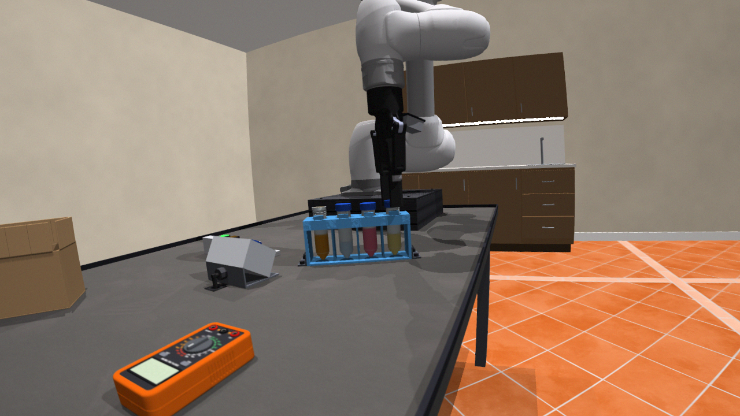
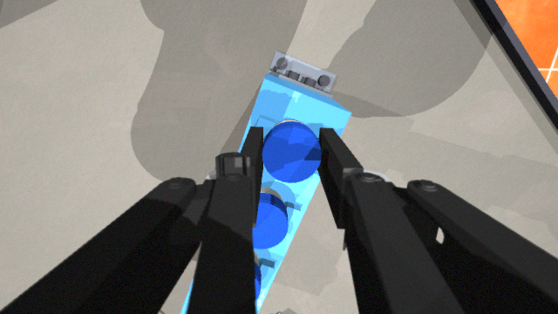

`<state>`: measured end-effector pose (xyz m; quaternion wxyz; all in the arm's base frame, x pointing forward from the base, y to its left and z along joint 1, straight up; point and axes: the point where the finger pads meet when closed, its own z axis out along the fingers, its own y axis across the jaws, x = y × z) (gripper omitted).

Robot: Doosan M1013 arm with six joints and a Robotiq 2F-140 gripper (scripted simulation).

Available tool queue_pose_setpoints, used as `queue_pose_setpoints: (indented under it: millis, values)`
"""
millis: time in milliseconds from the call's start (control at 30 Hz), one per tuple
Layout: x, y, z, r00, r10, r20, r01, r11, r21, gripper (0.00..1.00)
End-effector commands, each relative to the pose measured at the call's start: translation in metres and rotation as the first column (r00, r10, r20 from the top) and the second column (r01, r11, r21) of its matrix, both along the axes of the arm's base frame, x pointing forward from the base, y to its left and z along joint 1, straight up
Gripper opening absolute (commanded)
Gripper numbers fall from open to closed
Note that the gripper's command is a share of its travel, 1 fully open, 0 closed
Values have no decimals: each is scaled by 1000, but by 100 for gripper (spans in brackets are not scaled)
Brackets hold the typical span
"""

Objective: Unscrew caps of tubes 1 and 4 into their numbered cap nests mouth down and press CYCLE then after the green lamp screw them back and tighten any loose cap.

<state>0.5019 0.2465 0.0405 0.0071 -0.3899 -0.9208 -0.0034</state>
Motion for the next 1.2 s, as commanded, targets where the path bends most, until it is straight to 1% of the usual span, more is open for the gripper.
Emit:
queue_pose_setpoints:
  millis: [0,33,133,267,400,533,700,733,1067,1100,1167]
  values:
    - [0,0,1,992,-126,4,126,992,-8,30]
    - [0,0,1,992,-126,4,126,992,-8,30]
    - [0,0,1,962,-273,3,273,962,-9,30]
    - [0,0,1,889,-458,3,458,889,-10,30]
    - [0,0,1,780,-626,3,626,780,-12,30]
    - [0,0,0,642,-766,3,766,642,-13,30]
    - [0,0,0,642,-766,3,766,642,-13,30]
    - [0,0,0,642,-766,3,766,642,-13,41]
    - [0,0,0,642,-766,3,766,642,-13,41]
    - [0,0,0,673,-740,3,740,672,-13,41]
    - [0,0,0,673,-740,3,740,672,-13,41]
